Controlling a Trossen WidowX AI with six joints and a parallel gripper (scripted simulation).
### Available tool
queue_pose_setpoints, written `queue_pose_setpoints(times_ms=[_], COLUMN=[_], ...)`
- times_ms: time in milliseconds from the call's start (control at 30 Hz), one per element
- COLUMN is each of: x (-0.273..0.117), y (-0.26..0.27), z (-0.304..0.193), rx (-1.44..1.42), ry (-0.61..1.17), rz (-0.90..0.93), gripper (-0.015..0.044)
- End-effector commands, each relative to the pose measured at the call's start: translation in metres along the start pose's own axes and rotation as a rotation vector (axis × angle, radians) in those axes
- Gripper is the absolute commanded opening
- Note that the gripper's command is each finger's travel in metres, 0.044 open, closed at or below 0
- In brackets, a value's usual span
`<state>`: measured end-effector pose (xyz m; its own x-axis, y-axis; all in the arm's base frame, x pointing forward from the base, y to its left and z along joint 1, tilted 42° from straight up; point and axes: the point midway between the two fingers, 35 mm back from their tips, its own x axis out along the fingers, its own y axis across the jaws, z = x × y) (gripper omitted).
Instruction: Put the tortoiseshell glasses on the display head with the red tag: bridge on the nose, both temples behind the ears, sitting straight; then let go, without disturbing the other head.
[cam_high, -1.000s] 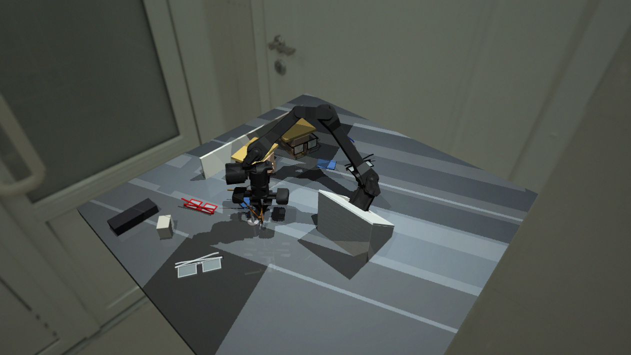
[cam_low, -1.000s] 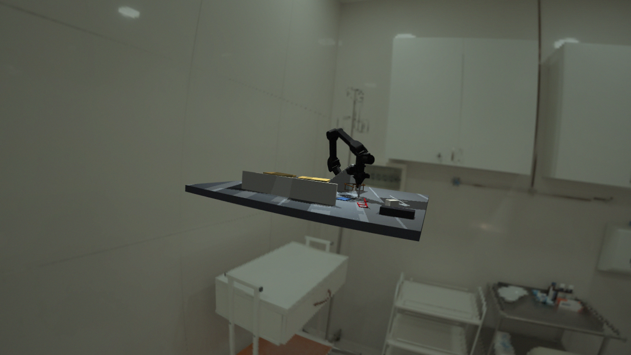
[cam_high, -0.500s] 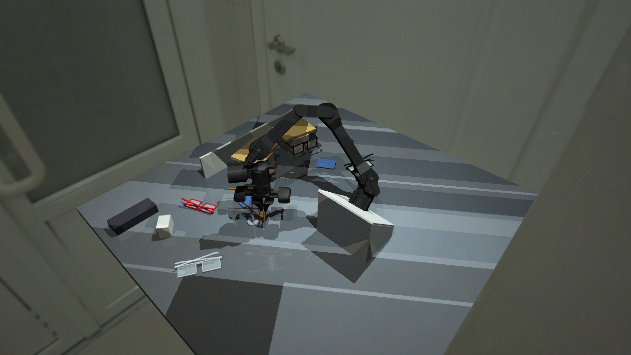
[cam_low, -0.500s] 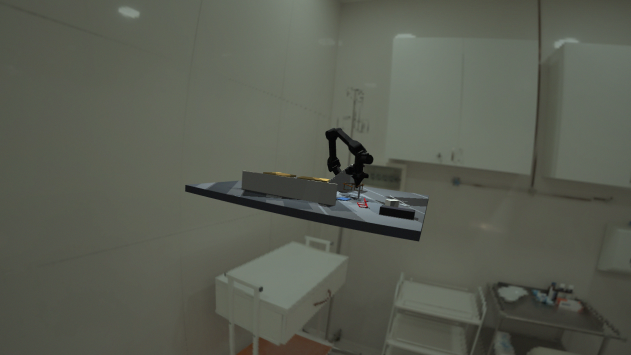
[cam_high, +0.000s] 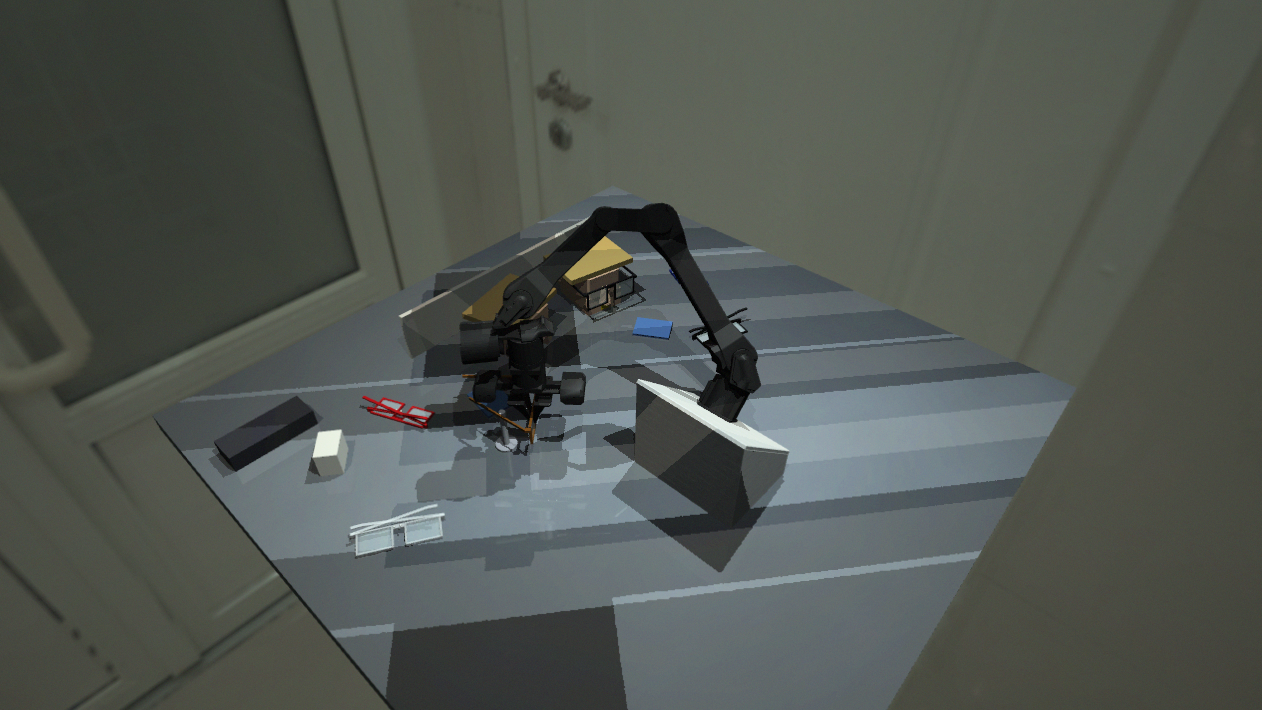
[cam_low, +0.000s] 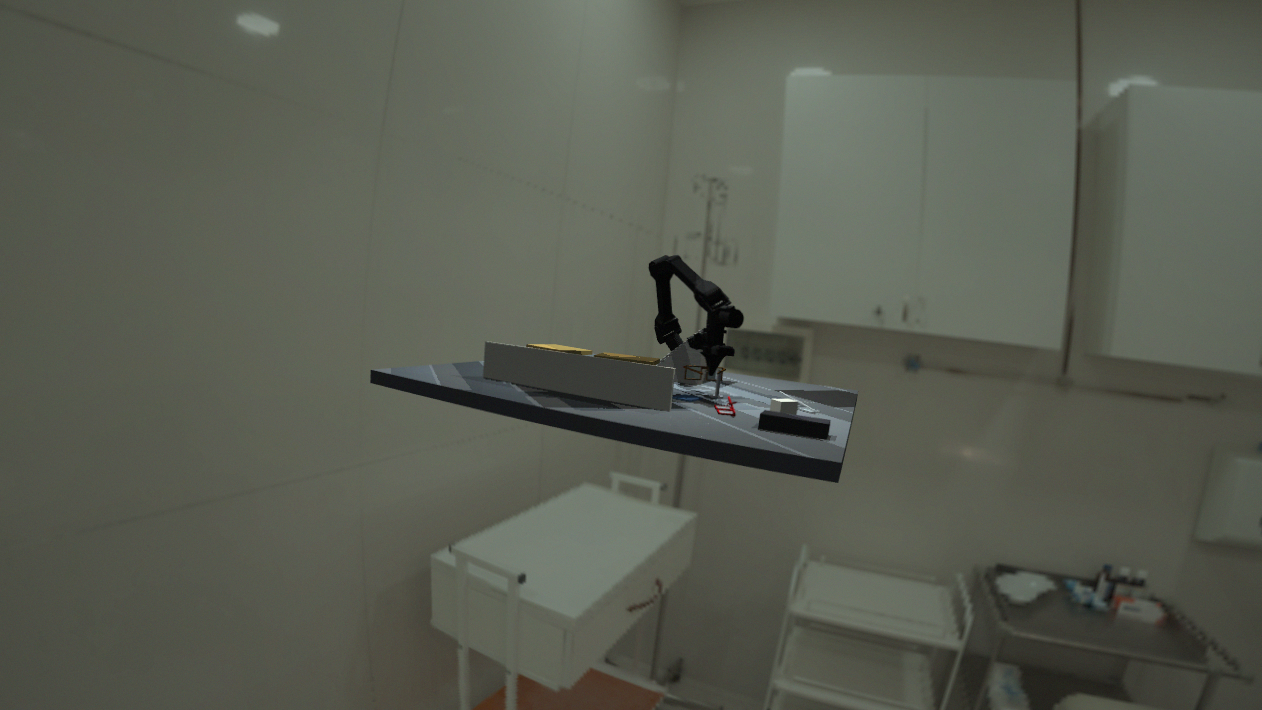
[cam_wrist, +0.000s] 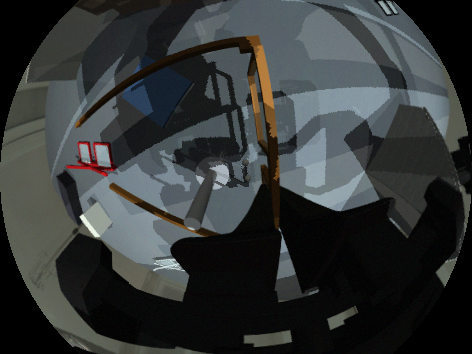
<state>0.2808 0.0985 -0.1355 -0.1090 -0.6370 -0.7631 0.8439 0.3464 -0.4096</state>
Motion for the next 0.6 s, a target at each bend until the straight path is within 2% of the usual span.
queue_pose_setpoints(times_ms=[0,567], x=[0.000,0.000], y=[-0.004,-0.010], z=[0.004,0.015], rx=[-0.004,-0.004], ry=[-0.007,-0.008], rz=[0.000,-0.001], gripper=[0.0000,0.0000])
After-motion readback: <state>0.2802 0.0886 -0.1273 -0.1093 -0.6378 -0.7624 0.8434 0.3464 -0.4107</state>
